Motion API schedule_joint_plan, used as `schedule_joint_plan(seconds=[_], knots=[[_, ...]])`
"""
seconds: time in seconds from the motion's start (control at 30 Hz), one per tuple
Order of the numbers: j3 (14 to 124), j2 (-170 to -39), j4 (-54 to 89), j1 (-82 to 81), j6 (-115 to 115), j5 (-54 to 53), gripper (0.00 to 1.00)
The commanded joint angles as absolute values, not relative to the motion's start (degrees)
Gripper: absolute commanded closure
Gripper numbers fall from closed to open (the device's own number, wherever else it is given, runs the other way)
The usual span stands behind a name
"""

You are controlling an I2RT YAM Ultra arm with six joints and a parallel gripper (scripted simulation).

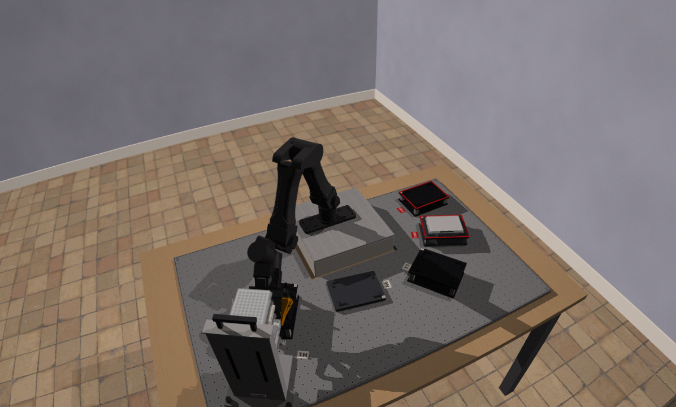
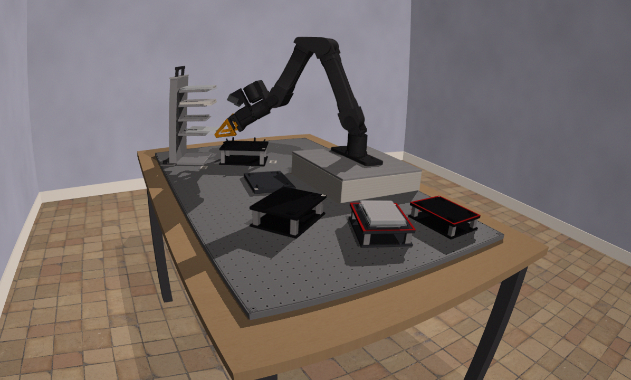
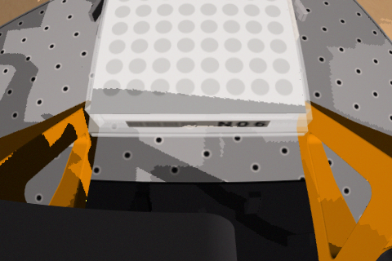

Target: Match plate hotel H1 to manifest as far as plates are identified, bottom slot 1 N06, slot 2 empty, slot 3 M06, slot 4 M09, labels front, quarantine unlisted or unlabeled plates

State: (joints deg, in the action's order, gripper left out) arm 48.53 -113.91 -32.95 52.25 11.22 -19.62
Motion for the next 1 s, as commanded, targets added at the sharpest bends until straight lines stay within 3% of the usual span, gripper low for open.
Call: schedule_joint_plan(seconds=[0.0,0.77,0.8,0.97], knots=[[49.12,-113.42,-32.92,52.21,11.14,-19.48,0.14],[49.12,-113.42,-32.92,52.21,11.14,-19.47,0.14],[50.21,-113.98,-33.03,52.06,10.98,-19.17,0.00],[49.06,-113.60,-33.14,52.21,11.14,-19.47,0.00]])
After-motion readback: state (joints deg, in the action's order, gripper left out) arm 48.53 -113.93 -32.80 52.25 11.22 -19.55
